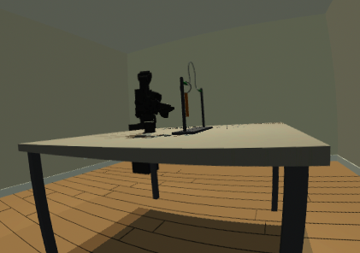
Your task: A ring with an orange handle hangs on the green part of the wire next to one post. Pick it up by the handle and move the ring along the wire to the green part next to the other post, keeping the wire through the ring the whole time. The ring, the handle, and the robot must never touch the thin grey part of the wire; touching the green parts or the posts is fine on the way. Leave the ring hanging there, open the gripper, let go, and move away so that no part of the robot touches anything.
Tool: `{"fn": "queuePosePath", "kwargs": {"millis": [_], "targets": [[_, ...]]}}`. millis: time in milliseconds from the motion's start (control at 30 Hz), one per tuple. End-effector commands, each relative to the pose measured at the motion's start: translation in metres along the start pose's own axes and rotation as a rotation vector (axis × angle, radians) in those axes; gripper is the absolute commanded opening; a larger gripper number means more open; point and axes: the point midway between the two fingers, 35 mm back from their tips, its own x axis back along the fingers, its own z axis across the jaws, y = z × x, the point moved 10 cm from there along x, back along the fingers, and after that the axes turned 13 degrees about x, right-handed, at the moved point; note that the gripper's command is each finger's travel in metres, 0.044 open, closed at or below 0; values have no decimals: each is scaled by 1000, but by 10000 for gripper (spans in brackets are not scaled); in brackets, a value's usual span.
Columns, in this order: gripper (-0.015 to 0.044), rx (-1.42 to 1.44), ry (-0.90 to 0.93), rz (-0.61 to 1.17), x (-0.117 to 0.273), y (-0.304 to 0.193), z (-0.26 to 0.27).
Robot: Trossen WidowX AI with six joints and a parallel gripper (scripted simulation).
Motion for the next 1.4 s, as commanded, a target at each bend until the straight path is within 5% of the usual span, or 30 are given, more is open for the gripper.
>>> {"fn": "queuePosePath", "kwargs": {"millis": [0, 400, 1367], "targets": [[160, -104, 56, 11, 23, -21, 35], [160, -245, 121, 2, 55, -34, 85], [160, -244, 120, -1, -5, 14, 70]]}}
